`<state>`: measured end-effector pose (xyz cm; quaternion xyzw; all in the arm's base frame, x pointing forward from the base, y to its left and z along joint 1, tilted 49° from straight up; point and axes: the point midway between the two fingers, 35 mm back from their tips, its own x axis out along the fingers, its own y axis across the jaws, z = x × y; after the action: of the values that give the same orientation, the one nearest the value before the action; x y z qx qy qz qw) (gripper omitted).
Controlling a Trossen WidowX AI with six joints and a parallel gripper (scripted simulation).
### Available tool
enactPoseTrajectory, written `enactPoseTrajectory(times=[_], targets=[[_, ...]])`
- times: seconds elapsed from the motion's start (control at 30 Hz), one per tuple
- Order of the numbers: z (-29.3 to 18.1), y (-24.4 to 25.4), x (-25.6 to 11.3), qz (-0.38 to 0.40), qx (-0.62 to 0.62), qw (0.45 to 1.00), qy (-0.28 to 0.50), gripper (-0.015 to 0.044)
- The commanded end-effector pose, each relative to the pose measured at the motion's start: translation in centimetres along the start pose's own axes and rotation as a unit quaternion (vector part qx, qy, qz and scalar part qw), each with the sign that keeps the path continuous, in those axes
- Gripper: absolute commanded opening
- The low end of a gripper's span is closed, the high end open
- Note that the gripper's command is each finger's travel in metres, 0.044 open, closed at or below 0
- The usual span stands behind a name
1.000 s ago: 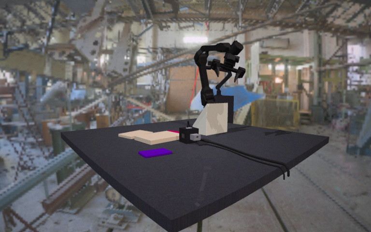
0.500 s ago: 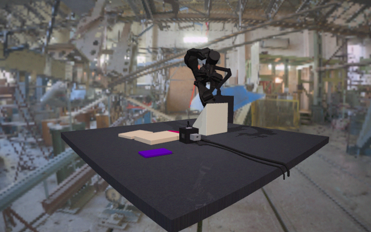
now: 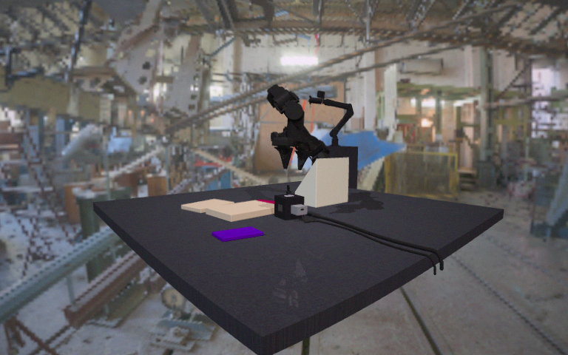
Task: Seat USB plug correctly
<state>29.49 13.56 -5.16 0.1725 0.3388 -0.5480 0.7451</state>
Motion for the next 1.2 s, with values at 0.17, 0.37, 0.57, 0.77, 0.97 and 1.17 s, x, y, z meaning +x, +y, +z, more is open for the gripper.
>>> enactPoseTrajectory(times=[0.17, 0.37, 0.57, 0.77, 0.97, 1.17], targets=[[2.6, -0.8, 3.4, -0.057, 0.196, 0.979, -0.017, 0.0440], [2.5, -0.9, 3.3, -0.057, 0.196, 0.979, -0.017, 0.0440], [2.5, -0.9, 3.7, -0.057, 0.196, 0.979, -0.017, 0.0440], [2.5, -1.0, 4.3, -0.057, 0.196, 0.979, -0.017, 0.0440], [2.5, -1.0, 4.9, -0.057, 0.196, 0.979, -0.017, 0.0440], [2.5, -1.1, 5.5, -0.057, 0.196, 0.979, -0.017, 0.0440]])
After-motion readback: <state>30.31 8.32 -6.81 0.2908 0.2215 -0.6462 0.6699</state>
